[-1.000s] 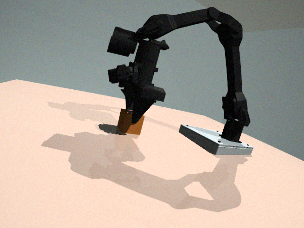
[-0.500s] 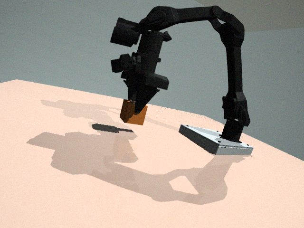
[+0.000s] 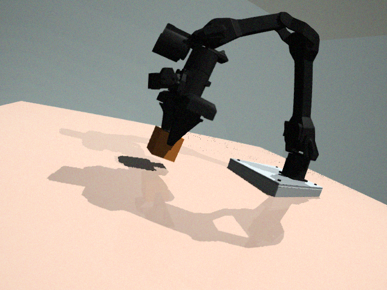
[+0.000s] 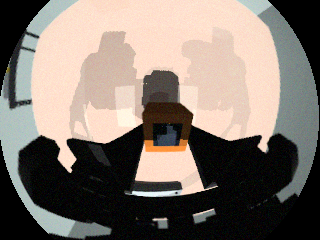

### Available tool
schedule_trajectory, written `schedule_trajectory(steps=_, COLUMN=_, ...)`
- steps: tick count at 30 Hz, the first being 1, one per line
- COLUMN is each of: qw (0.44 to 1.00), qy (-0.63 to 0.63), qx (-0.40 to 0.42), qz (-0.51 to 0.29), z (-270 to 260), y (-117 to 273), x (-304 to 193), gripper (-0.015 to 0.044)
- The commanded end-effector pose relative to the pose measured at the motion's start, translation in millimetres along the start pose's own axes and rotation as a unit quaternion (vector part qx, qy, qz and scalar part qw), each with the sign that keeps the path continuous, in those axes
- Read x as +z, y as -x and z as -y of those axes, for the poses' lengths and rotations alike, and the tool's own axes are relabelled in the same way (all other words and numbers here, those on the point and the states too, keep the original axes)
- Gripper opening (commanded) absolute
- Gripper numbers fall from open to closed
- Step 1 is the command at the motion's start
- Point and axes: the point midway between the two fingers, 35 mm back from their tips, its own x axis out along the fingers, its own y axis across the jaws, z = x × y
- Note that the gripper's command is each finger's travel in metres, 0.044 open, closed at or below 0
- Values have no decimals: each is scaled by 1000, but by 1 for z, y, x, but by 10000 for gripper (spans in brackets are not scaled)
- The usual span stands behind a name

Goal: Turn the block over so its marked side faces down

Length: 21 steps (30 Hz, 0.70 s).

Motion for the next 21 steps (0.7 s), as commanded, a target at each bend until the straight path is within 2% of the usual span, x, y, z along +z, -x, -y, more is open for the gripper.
schedule_trajectory(steps=1, qw=999, qy=2, qx=2, qz=32, z=0, y=2, x=1, gripper=0)
schedule_trajectory(steps=21, qw=986, qy=6, qx=0, qz=169, z=-1, y=3, x=-5, gripper=0)
